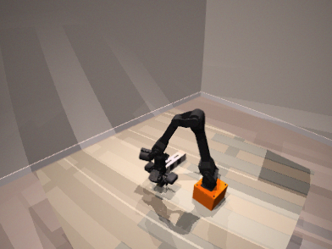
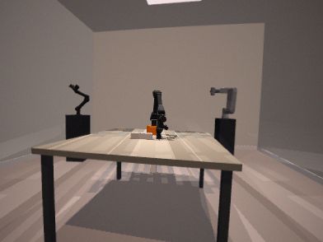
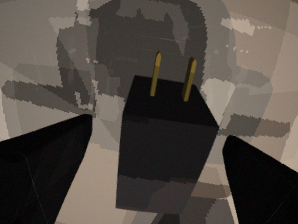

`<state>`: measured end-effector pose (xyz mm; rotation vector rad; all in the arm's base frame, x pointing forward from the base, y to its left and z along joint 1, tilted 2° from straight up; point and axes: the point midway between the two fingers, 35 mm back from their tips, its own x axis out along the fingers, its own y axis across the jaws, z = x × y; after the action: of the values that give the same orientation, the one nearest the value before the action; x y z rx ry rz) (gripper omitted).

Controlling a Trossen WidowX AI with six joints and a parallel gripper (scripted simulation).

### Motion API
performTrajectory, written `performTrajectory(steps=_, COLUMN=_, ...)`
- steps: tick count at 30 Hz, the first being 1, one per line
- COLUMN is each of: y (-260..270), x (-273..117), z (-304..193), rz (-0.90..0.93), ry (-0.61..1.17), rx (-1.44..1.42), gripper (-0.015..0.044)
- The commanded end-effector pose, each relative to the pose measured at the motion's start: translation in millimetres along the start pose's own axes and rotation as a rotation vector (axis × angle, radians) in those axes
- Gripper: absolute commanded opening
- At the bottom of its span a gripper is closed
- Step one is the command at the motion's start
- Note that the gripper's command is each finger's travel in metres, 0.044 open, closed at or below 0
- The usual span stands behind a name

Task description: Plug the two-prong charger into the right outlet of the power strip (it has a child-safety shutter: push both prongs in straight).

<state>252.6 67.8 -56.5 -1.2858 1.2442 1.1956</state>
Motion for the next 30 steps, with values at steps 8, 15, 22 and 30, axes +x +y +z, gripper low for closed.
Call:
performTrajectory(steps=8, y=0, x=0, z=0, rz=-0.001, ry=0.000, rx=0.000, gripper=0.0131)
performTrajectory(steps=15, y=0, x=-2, z=0, rz=0.000, ry=0.000, rx=0.000, gripper=0.0045)
performTrajectory(steps=22, y=-1, x=-24, z=-2, rz=0.003, ry=0.003, rx=-0.003, gripper=0.0000)
performTrajectory(steps=30, y=4, x=-53, z=-6, rz=0.007, ry=0.007, rx=-0.006, gripper=0.0000)
